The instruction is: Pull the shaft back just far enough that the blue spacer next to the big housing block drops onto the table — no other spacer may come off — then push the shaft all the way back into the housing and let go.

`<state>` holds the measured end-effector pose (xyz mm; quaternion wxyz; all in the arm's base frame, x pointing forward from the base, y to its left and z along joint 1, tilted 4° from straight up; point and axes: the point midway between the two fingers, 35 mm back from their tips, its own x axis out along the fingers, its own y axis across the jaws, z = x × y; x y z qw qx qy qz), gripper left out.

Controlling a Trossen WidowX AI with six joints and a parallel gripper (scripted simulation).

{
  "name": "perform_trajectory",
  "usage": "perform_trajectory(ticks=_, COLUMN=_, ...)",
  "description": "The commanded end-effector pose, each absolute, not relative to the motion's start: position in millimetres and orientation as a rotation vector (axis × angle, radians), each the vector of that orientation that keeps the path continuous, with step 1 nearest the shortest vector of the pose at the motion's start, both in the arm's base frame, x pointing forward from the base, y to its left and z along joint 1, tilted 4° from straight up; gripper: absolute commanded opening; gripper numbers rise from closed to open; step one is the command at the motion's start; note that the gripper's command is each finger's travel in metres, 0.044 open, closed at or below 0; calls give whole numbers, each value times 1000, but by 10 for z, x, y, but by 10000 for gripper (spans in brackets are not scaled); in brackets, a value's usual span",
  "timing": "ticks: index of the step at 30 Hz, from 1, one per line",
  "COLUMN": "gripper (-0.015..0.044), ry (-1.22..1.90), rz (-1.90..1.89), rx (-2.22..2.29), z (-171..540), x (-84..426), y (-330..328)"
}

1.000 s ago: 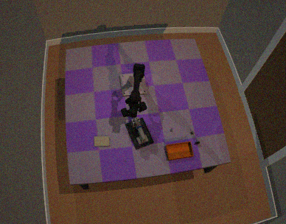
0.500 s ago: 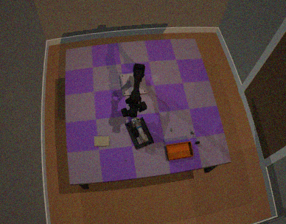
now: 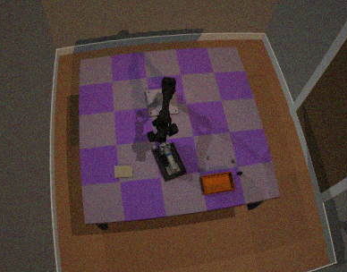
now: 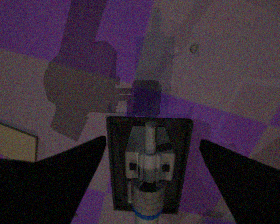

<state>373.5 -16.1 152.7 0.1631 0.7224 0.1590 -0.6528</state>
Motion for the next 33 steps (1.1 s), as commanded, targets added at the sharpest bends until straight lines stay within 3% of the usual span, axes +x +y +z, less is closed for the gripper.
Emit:
perform_trajectory(ticks=1, gripper=440, ry=448, rz=-1864, rx=2060, z=1482, x=3742, y=-165)
perform_trajectory(ticks=33, gripper=440, ry=448, rz=-1864, rx=2060, z=1124, x=3777, y=-164)
